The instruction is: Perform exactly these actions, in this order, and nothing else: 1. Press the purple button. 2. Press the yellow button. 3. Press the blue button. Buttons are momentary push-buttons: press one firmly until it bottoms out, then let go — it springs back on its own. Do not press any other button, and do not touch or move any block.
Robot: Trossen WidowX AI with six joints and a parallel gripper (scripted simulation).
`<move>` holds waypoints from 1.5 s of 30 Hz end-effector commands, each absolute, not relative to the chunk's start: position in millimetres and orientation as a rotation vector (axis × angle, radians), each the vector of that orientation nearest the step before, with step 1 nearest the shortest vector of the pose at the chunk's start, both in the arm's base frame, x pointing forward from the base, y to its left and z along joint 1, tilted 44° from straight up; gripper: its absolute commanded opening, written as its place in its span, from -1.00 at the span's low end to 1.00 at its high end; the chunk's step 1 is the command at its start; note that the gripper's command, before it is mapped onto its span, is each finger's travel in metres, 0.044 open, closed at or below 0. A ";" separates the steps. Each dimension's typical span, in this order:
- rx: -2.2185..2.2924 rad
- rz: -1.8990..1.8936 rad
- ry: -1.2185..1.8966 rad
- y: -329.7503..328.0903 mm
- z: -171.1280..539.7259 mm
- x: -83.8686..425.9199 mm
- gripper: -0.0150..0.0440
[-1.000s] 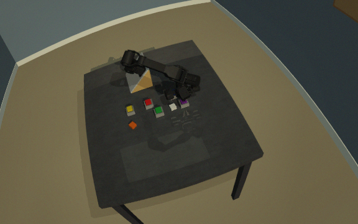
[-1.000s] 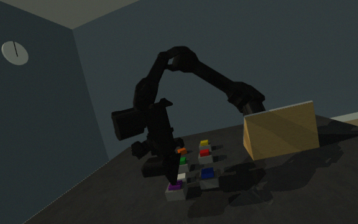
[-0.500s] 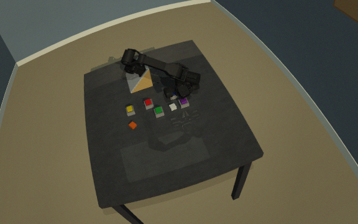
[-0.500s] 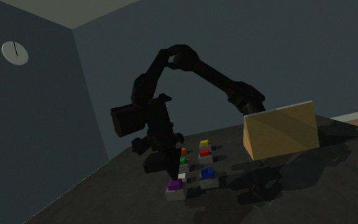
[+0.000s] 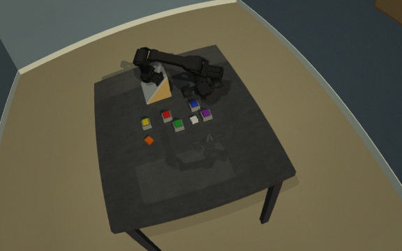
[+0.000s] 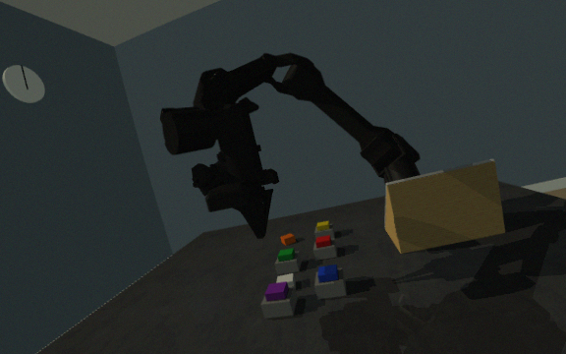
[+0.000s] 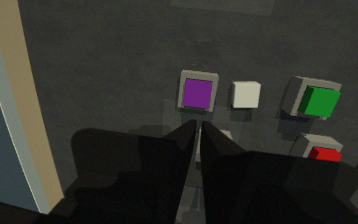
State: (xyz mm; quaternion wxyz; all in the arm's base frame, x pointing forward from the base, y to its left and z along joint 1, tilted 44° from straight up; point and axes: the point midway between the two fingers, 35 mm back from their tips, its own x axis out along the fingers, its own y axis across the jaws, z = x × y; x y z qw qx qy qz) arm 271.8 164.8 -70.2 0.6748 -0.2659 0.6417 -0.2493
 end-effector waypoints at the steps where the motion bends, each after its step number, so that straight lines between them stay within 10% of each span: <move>1: -0.585 -0.562 1.455 144.5 -41.8 280.1 -0.42; 21: -0.602 -0.580 1.452 -54.1 131.0 209.7 -0.42; 45: -0.605 -0.585 1.451 -112.7 78.1 207.1 -0.42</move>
